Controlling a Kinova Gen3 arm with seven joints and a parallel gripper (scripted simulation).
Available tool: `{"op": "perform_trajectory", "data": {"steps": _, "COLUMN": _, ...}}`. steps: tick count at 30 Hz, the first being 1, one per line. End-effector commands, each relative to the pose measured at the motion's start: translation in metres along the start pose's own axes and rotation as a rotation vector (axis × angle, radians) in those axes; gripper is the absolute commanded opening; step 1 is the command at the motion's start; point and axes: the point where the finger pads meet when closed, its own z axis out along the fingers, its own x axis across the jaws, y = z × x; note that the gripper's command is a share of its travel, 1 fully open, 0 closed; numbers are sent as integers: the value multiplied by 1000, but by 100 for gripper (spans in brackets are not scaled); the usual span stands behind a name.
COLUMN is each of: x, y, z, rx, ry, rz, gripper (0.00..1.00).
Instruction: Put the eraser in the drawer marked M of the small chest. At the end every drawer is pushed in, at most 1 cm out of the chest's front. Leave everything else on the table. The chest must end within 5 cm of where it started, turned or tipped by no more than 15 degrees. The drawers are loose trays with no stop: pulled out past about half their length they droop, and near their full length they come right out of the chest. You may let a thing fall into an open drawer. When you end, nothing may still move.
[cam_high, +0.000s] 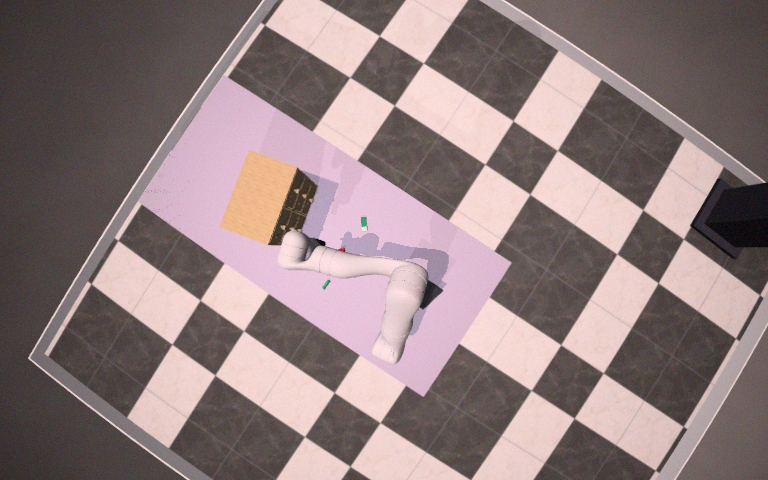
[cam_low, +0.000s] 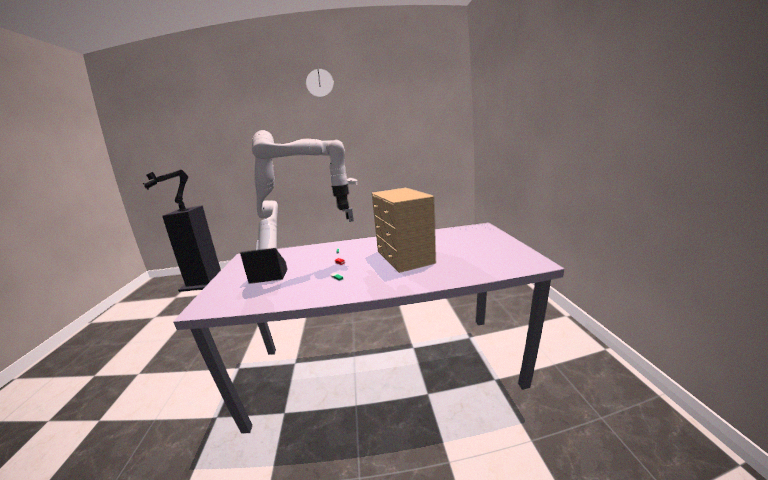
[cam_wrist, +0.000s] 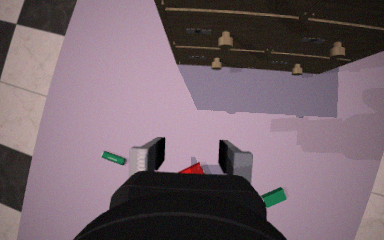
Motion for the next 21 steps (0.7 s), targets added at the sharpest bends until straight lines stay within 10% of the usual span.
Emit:
{"op": "perform_trajectory", "data": {"steps": 1, "x": 1, "y": -1, "z": -1, "rx": 15, "ry": 2, "rz": 7, "gripper": 100}}
{"op": "perform_trajectory", "data": {"steps": 21, "x": 1, "y": -4, "z": 5, "rx": 82, "ry": 2, "rz": 7, "gripper": 100}}
